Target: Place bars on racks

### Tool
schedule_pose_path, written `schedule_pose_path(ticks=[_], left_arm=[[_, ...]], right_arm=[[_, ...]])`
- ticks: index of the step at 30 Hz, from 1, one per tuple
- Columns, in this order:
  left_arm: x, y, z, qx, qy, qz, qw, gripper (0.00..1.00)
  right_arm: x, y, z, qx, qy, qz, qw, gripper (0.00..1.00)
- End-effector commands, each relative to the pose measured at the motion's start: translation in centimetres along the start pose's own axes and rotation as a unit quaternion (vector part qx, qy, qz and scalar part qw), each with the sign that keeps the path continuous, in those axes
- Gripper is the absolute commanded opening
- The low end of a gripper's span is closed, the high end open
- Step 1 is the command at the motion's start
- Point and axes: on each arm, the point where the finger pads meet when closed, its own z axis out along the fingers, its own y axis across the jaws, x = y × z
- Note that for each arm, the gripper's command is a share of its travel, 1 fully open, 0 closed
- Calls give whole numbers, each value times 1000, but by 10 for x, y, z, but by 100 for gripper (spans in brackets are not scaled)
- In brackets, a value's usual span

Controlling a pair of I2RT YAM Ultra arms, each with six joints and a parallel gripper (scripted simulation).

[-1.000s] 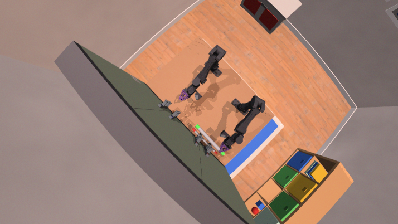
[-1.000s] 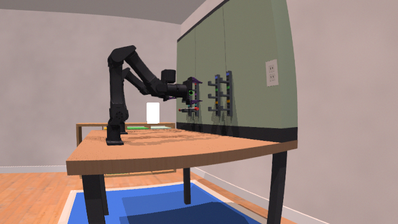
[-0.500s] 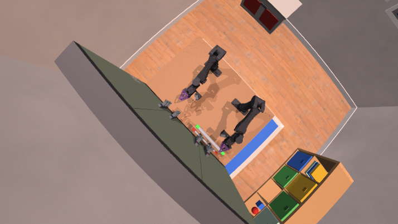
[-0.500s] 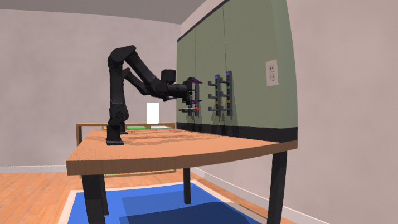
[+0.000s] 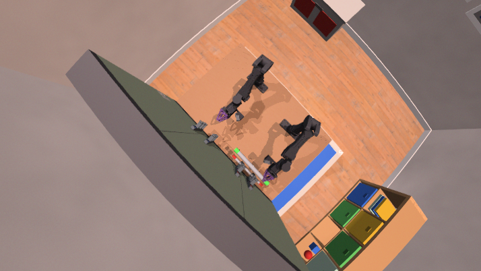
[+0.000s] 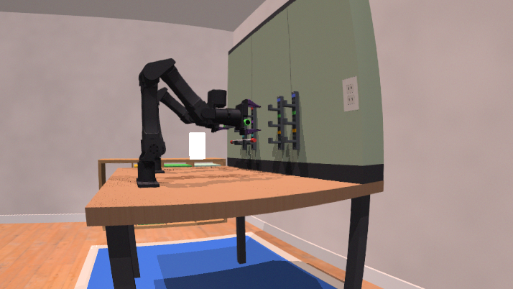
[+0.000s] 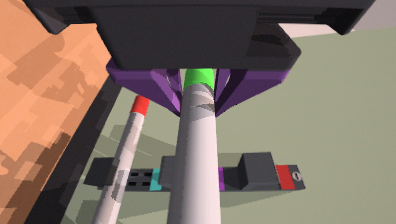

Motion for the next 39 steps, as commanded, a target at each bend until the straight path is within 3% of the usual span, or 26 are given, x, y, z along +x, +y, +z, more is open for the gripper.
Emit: schedule_pose_path(ticks=[1,39], left_arm=[[-7,50,-10,-73,4,5,997,0],[-70,46,-9,-75,3,5,997,0]], right_arm=[[-2,-4,0,10,0,3,1000,100],[-2,-4,0,10,0,3,1000,100]])
